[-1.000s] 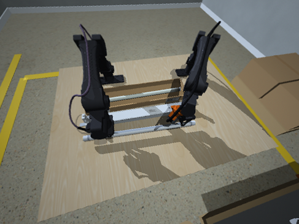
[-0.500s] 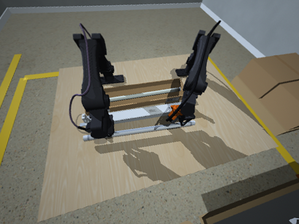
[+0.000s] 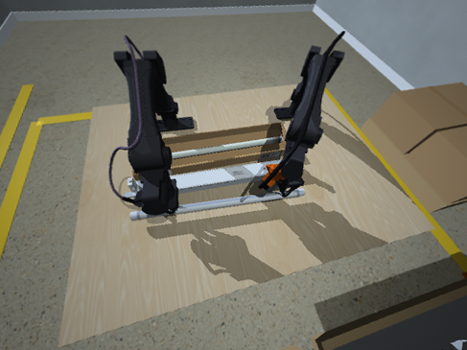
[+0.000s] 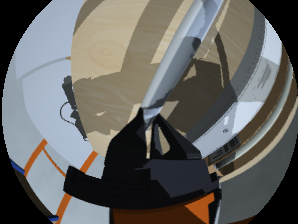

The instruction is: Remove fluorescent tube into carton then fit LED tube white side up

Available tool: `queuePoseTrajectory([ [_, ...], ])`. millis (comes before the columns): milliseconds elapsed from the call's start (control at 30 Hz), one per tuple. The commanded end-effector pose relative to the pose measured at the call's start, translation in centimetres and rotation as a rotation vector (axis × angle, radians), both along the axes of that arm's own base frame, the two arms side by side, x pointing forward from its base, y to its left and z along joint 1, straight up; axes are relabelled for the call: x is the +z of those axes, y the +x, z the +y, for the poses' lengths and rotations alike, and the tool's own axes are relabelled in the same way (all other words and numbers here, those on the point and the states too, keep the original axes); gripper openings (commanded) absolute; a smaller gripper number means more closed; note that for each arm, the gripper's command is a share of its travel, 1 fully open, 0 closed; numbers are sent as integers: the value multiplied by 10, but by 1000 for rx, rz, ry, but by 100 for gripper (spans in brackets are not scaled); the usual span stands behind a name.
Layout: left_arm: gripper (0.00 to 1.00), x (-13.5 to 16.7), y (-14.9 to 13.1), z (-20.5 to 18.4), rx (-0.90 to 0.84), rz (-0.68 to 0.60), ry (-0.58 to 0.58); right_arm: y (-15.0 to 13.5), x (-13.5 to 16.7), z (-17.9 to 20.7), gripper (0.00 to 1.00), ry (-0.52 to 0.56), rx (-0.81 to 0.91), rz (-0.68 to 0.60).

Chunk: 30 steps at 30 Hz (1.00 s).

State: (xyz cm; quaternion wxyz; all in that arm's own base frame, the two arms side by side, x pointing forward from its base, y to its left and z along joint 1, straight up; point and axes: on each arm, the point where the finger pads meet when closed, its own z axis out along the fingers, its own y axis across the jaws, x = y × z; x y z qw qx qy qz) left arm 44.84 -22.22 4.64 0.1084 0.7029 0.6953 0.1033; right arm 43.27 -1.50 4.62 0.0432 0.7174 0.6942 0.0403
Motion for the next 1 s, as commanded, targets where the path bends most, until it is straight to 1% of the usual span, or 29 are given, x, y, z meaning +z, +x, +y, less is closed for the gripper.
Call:
queuePoseTrajectory([
  [0,11,23,7,-7,0,-74,-26,4,10,-4,11,-15,-12,-48],
  [100,11,22,6,-6,3,-82,-25,4,10,-4,11,-15,-12,-62],
  [200,11,24,7,-4,7,-77,-26,2,11,-4,11,-15,-11,-50],
  [233,11,22,7,-5,5,-92,-25,5,10,-3,11,-16,-7,-73],
  [400,11,22,7,-6,4,-121,-26,5,10,-3,11,-17,-11,-101],
  [467,11,29,13,2,12,-117,-26,7,18,-3,11,-17,-10,-98],
  [500,11,36,16,0,11,-134,-35,17,27,-4,11,-18,-9,-137],
  [533,11,38,18,-1,12,-140,-39,19,29,-4,11,-19,-10,-145],
  [567,11,36,17,-3,13,-142,-40,19,27,-4,11,-19,-10,-143],
  [633,11,34,15,-7,5,-141,-39,-1,6,-3,11,-17,-9,-78],
  [667,11,18,3,-3,0,-104,-17,1,9,-2,11,-17,-9,-84],
  [700,11,27,8,-5,2,-119,-28,5,12,-3,11,-17,-9,-86],
  [767,11,27,8,-5,2,-119,-28,5,12,-3,11,-17,-9,-86],
  [800,11,21,6,-3,6,-113,-25,6,9,-3,11,-17,-6,-92],
  [833,11,20,1,-6,0,-107,-24,-2,6,-3,11,-17,-8,-78],
  [867,11,20,3,-6,1,-110,-25,2,14,-3,11,-17,-8,-91],
  [900,11,24,8,-5,7,-122,-31,-1,11,-3,11,-16,-8,-71],
  [933,11,31,12,-4,12,-137,-39,-1,8,-3,11,-17,-8,-85],
  [967,11,36,15,-5,15,-146,-45,0,8,-2,11,-16,-8,-62],
])
